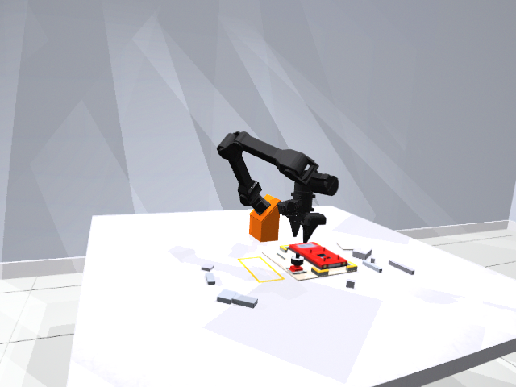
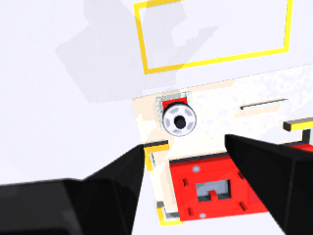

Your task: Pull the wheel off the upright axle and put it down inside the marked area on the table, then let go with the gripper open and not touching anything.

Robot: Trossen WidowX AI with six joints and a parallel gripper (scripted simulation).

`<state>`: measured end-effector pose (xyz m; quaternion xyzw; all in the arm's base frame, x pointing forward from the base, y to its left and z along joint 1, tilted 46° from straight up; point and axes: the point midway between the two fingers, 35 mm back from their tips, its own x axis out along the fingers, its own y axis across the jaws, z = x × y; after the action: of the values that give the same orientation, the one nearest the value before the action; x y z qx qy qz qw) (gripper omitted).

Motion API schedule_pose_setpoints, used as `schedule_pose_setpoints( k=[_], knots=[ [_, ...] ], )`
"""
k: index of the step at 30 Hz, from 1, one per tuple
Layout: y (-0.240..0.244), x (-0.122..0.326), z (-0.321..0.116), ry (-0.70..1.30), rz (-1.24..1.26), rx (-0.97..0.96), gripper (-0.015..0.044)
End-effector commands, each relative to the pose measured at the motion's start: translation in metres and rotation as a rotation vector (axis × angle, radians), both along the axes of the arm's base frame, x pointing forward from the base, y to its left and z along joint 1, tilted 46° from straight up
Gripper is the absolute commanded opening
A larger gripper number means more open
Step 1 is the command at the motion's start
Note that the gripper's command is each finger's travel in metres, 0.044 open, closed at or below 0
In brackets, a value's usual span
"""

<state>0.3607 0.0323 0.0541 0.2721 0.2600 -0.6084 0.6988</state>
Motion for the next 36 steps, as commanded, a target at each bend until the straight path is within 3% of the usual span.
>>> schedule_pose_setpoints(
  k=[1, 12, 16, 24, 29, 36],
  knots=[
    [-0.013, 0.001, -0.012, 0.007, -0.004, 0.0, 0.03],
    [-0.051, 0.005, -0.049, 0.006, -0.005, -0.005, 0.03],
    [-0.05, 0.004, -0.045, 0.005, -0.015, 0.0, 0.0195],
    [-0.05, 0.004, -0.045, 0.005, -0.015, 0.0, 0.0142],
    [-0.049, 0.004, -0.045, 0.005, -0.015, 0.0, 0.001],
    [-0.047, 0.004, -0.043, 0.005, -0.014, 0.0, 0.0]
  ],
)
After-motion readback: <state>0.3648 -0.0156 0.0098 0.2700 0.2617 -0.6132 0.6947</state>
